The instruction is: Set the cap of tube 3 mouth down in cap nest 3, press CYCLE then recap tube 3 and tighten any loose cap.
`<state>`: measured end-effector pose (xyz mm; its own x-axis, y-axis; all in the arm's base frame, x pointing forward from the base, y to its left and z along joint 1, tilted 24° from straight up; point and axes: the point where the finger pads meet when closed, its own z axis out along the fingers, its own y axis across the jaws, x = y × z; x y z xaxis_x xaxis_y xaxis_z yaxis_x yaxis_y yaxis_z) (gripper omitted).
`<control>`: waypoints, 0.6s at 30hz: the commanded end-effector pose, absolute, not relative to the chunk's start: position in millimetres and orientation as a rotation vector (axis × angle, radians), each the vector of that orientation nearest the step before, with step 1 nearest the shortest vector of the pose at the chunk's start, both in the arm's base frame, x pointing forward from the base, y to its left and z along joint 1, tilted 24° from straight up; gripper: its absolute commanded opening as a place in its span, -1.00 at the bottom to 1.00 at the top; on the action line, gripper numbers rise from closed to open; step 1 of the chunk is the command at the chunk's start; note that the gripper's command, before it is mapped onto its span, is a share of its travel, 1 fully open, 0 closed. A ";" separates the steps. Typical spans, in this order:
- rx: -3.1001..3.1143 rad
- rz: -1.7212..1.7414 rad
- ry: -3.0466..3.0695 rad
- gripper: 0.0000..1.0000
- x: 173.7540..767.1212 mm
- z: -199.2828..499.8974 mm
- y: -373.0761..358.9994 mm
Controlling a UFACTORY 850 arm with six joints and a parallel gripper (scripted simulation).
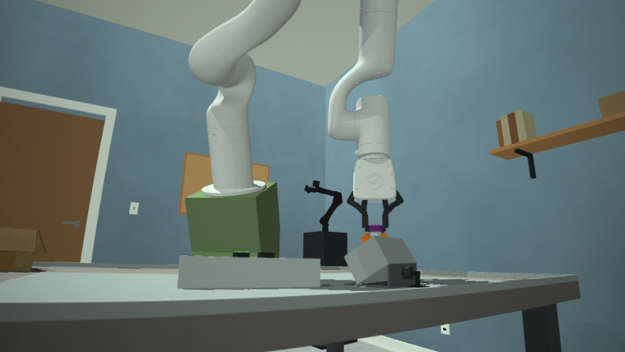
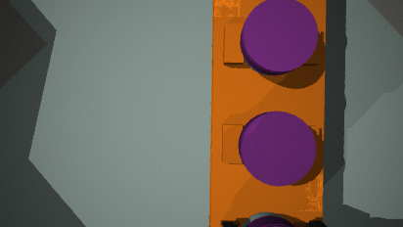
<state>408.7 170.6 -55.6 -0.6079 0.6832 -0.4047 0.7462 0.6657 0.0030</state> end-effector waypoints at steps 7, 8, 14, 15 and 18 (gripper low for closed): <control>1.370 -0.162 2.368 -1.00 409.0 -55.2 171.0; 1.394 -0.156 2.354 -1.00 409.0 -55.2 171.0; 1.449 -0.143 2.317 -1.00 409.0 -55.2 171.0; 1.449 -0.143 2.317 -1.00 409.0 -55.3 171.0; 1.449 -0.143 2.317 -0.08 409.0 -55.3 171.0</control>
<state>408.7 170.6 -55.6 -0.3932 0.8327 -0.3899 0.8781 0.4658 0.1093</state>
